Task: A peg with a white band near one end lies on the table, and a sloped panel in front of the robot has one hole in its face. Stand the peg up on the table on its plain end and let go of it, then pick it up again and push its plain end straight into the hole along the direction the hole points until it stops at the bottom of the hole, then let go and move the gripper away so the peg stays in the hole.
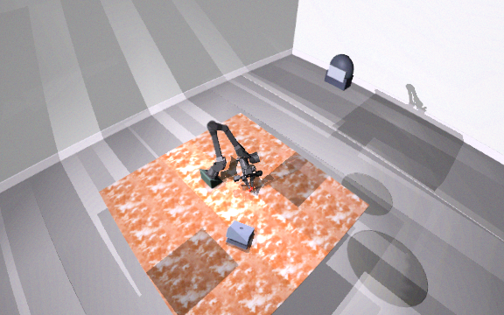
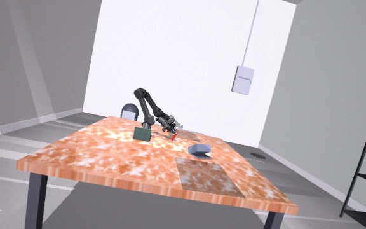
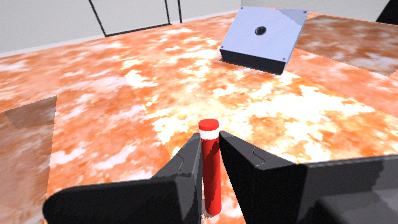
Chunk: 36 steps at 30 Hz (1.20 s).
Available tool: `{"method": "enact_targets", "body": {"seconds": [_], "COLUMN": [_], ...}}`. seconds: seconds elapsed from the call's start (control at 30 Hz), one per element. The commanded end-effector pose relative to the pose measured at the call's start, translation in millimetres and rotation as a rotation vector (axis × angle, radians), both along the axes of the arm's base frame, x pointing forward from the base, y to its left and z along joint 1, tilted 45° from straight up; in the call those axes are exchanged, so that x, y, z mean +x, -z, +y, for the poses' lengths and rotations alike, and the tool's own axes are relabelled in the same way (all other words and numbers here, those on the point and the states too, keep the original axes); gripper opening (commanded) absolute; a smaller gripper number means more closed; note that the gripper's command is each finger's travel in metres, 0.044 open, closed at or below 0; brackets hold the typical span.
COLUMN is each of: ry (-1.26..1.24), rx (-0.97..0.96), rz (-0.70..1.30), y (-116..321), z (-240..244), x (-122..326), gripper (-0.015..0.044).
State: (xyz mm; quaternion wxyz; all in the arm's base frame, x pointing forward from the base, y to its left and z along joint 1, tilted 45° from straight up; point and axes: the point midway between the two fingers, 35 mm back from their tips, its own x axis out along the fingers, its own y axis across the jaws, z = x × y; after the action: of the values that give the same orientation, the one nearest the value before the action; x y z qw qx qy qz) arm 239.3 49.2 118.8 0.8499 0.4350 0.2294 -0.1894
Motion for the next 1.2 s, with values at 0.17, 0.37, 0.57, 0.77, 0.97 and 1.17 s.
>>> {"method": "enact_targets", "body": {"seconds": [0.17, 0.37, 0.57, 0.77, 0.97, 1.17], "ry": [0.053, 0.087, 0.121, 0.155, 0.181, 0.167], "rx": [-0.040, -0.066, -0.093, -0.120, -0.140, -0.129], "rz": [-0.038, -0.066, -0.094, -0.122, -0.143, -0.130], "y": [1, 1, 1, 0, 0, 0], "z": [2, 4, 7, 9, 11, 11], "x": [-6, -9, -13, -16, -18, -19], "gripper": [0.0049, 0.0049, 0.0049, 0.0049, 0.0049, 0.0049]}}
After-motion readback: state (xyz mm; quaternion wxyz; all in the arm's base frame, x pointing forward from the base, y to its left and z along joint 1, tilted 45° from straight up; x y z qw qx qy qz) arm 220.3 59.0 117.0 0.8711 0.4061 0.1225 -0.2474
